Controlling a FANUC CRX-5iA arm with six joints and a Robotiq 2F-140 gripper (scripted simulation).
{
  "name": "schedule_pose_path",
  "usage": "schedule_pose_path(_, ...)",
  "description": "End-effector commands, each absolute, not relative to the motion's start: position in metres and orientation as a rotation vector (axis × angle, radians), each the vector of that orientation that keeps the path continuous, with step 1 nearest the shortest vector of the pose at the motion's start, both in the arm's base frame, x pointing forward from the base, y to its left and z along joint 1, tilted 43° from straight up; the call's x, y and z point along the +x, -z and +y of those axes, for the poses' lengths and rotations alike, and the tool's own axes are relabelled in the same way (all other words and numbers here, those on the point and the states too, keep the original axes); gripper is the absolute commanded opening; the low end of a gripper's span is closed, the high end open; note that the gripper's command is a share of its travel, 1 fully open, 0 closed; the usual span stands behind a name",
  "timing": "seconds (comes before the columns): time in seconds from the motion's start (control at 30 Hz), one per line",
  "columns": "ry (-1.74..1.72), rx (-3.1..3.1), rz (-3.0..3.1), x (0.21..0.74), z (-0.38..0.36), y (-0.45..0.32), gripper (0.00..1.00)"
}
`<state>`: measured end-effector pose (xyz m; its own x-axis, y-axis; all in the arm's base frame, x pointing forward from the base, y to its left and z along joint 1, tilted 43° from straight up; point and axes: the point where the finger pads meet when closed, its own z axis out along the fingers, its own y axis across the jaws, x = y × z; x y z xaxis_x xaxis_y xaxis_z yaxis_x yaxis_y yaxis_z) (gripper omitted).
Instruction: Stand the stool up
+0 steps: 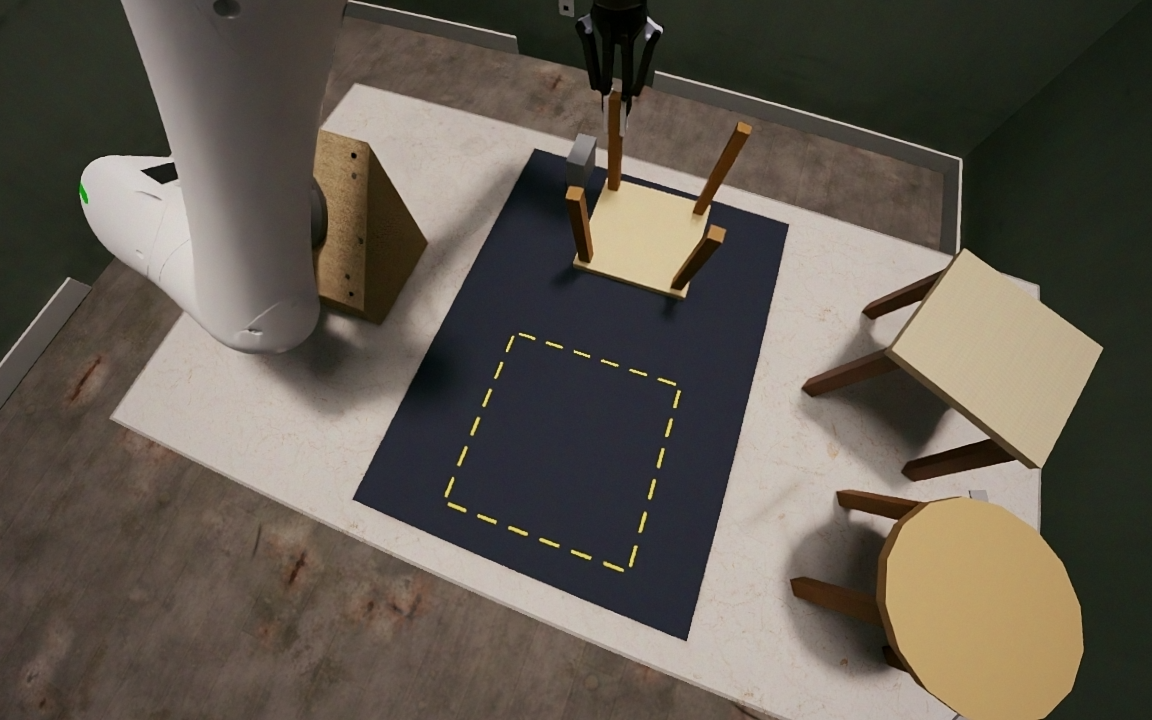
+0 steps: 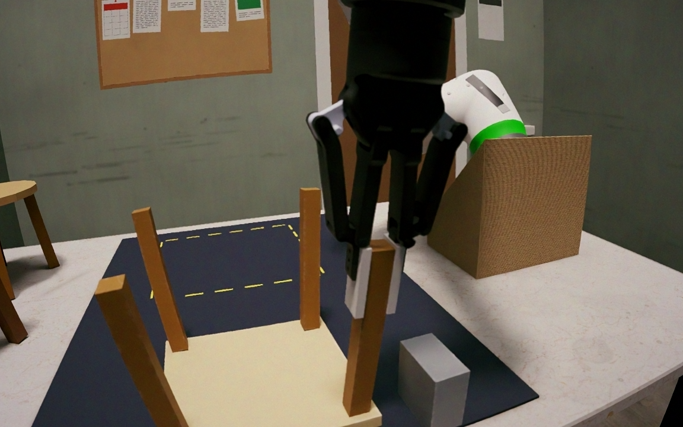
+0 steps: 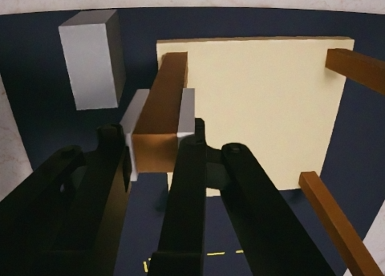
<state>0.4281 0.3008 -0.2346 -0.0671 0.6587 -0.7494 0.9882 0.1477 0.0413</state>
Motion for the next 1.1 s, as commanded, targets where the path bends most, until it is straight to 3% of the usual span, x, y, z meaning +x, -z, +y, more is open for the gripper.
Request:
schedule_pose_path(0.0,0.664,1.578,1.798,0.428,0.302,0.234,0.10)
schedule_pose_path(1.07,0.572,1.661,1.877,0.429,0.302,0.211,0.10)
